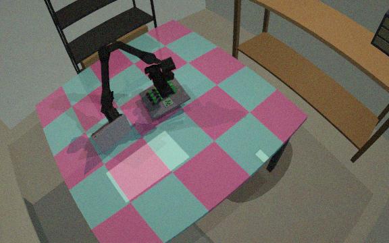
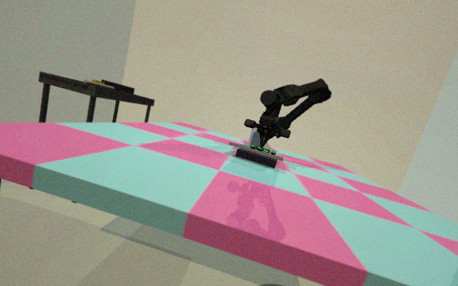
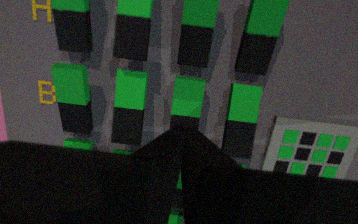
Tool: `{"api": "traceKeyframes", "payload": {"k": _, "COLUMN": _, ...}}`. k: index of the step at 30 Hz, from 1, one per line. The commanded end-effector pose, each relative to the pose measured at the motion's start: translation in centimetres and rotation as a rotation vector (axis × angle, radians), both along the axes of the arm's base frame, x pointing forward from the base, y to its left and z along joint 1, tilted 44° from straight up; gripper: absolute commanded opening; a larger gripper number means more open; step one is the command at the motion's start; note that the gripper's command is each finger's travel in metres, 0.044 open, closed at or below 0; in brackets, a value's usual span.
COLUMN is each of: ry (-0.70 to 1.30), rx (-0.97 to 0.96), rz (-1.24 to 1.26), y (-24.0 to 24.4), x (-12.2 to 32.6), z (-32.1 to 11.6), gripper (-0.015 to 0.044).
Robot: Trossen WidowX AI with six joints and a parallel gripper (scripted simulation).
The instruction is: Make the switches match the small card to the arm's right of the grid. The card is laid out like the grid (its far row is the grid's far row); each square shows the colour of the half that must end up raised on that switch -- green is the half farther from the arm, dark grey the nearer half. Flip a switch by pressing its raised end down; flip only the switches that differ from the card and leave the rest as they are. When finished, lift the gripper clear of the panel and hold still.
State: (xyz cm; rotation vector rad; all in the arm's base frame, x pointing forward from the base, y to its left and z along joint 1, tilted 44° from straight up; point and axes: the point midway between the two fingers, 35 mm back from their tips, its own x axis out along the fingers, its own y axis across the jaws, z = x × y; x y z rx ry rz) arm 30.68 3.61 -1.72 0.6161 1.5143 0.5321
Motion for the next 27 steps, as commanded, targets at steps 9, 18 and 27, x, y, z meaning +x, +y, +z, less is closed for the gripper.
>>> {"api": "traceKeyframes", "payload": {"k": 9, "ry": 0.019, "rx": 0.001, "rz": 0.011, "y": -3.6, "x": 0.3, "z": 3.8, "gripper": 0.0}}
{"api": "traceKeyframes", "payload": {"k": 18, "ry": 0.024, "rx": 0.004, "rz": 0.013, "y": -4.3, "x": -1.2, "z": 4.8, "gripper": 0.0}}
{"api": "traceKeyframes", "payload": {"k": 27, "ry": 0.043, "rx": 0.007, "rz": 0.031, "y": -1.9, "x": -1.9, "z": 2.2, "gripper": 0.0}}
